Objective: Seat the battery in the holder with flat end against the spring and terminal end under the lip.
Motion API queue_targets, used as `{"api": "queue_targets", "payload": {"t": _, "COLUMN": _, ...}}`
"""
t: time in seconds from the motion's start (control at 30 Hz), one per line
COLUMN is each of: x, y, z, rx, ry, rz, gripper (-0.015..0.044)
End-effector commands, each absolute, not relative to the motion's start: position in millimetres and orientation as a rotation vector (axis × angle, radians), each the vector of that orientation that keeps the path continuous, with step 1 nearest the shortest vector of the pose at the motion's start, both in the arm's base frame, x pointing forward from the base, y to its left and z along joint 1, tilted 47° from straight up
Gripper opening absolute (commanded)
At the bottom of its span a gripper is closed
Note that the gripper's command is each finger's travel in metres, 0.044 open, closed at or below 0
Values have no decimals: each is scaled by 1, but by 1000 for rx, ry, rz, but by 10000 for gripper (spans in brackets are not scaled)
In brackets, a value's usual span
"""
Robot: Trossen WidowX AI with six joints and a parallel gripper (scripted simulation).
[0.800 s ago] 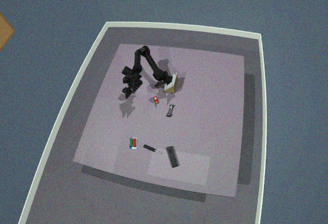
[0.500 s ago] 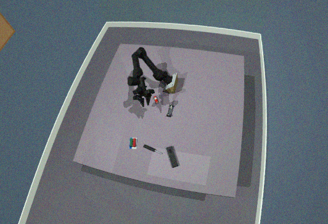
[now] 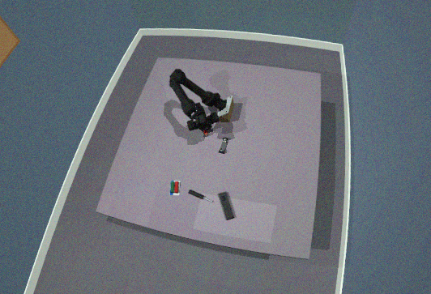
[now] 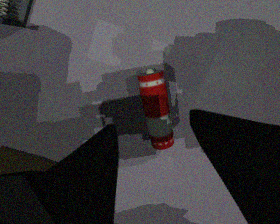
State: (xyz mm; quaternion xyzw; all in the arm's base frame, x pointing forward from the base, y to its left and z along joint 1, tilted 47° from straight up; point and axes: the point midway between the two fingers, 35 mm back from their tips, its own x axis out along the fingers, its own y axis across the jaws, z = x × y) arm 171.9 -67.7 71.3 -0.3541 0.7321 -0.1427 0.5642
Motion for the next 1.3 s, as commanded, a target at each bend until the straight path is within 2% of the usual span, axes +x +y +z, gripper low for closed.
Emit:
{"api": "queue_targets", "payload": {"t": 0.0, "x": 168, "y": -71, "z": 78, "rx": -903, "ry": 1766, "rz": -337, "gripper": 229}}
{"api": "queue_targets", "payload": {"t": 1.2, "x": 161, "y": -107, "z": 44, "rx": -904, "ry": 1765, "rz": -340, "gripper": 229}}
{"api": "queue_targets", "payload": {"t": 1.27, "x": 161, "y": -107, "z": 44, "rx": -904, "ry": 1765, "rz": -340, "gripper": 176}}
